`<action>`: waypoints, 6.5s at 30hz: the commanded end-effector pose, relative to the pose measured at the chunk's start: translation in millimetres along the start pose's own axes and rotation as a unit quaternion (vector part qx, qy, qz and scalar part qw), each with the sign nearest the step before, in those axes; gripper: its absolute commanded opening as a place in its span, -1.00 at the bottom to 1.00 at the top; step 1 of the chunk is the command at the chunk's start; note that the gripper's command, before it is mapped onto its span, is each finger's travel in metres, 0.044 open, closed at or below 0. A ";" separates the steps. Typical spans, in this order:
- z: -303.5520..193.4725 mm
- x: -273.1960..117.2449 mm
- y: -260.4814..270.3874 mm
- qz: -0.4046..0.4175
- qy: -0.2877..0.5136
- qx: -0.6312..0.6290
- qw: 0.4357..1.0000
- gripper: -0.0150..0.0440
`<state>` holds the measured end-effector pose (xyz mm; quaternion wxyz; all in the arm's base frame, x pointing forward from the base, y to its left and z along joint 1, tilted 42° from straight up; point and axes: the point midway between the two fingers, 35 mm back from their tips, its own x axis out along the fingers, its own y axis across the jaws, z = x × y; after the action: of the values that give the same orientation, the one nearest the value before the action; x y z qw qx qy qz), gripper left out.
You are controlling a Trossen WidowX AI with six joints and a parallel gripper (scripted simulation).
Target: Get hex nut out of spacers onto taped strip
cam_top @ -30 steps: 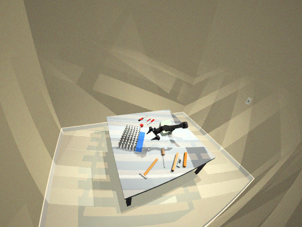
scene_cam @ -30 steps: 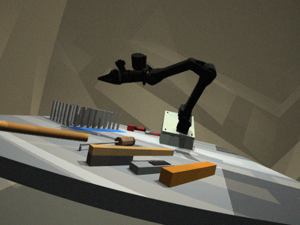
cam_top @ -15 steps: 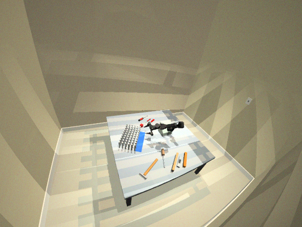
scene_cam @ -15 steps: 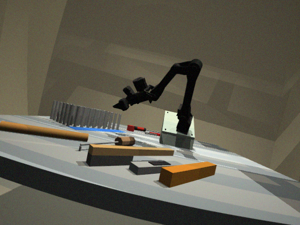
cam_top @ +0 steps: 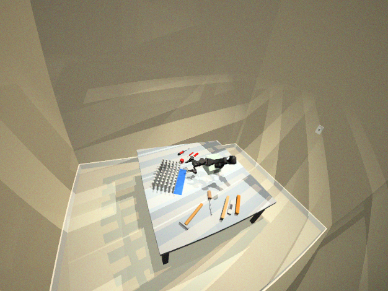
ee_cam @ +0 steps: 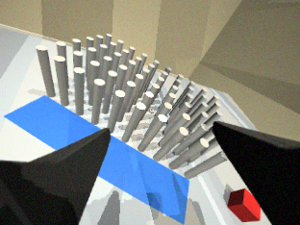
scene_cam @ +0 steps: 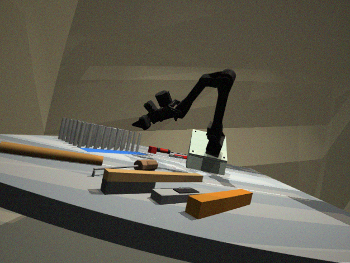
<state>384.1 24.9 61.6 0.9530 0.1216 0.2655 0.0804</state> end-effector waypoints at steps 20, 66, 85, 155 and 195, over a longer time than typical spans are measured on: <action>6.4 -4.9 37.2 0.058 0.039 0.156 0.985 1.00; 30.8 -190.2 247.2 -0.070 0.501 0.807 0.305 1.00; -19.9 -175.5 275.8 -0.068 0.502 0.807 0.304 1.00; -74.8 -152.8 300.7 0.003 0.469 0.826 0.312 0.46; 26.0 -181.5 251.5 -0.003 0.465 0.823 0.325 -0.49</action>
<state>222.2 233.1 220.9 0.0851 0.7849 0.5950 -0.1504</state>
